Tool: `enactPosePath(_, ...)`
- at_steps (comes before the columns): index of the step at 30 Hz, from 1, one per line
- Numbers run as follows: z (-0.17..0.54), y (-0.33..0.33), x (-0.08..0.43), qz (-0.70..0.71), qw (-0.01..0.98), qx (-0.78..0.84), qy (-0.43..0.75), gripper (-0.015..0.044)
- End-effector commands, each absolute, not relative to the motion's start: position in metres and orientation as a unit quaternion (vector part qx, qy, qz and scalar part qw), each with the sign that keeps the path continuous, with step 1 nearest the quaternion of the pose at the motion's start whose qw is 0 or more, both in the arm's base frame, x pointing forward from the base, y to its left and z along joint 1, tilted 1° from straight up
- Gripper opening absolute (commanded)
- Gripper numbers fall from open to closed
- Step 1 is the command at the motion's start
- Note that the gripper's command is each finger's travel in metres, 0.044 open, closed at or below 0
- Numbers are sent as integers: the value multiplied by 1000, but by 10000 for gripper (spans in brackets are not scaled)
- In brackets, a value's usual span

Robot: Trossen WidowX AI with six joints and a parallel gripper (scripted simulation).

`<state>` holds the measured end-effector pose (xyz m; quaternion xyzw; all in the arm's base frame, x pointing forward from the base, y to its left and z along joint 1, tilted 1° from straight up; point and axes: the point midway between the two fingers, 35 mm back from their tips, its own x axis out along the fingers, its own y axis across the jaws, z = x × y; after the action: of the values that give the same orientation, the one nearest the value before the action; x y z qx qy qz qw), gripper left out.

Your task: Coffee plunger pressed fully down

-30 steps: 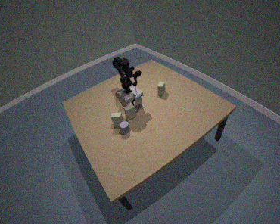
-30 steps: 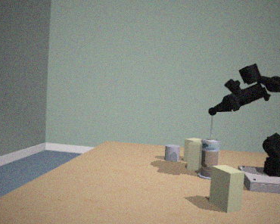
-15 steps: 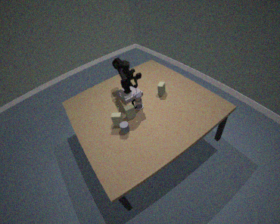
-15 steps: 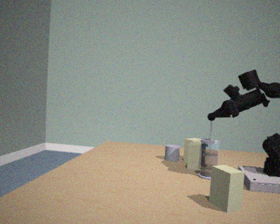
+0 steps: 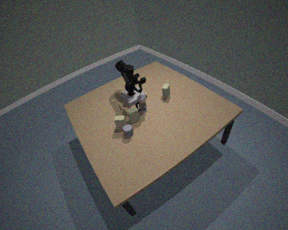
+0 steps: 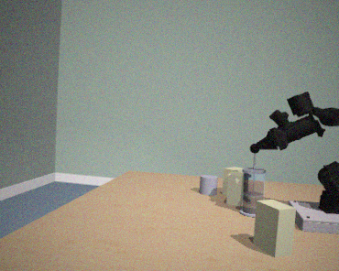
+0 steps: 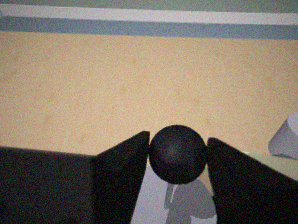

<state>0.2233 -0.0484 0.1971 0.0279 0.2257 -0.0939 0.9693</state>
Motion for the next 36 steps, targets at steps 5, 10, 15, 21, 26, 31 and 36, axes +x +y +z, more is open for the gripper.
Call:
enactPosePath(5,166,-48,223,-95,962,34,253,129)
enactPosePath(10,159,-48,225,-95,962,34,252,129)
enactPosePath(15,157,-48,228,-95,962,34,252,129)
enactPosePath(21,158,-49,230,-95,962,34,252,129)
enactPosePath(26,159,-49,232,-95,962,34,252,129)
enactPosePath(31,159,-49,233,-95,962,34,252,129)
enactPosePath(36,160,-49,234,-95,962,34,252,129)
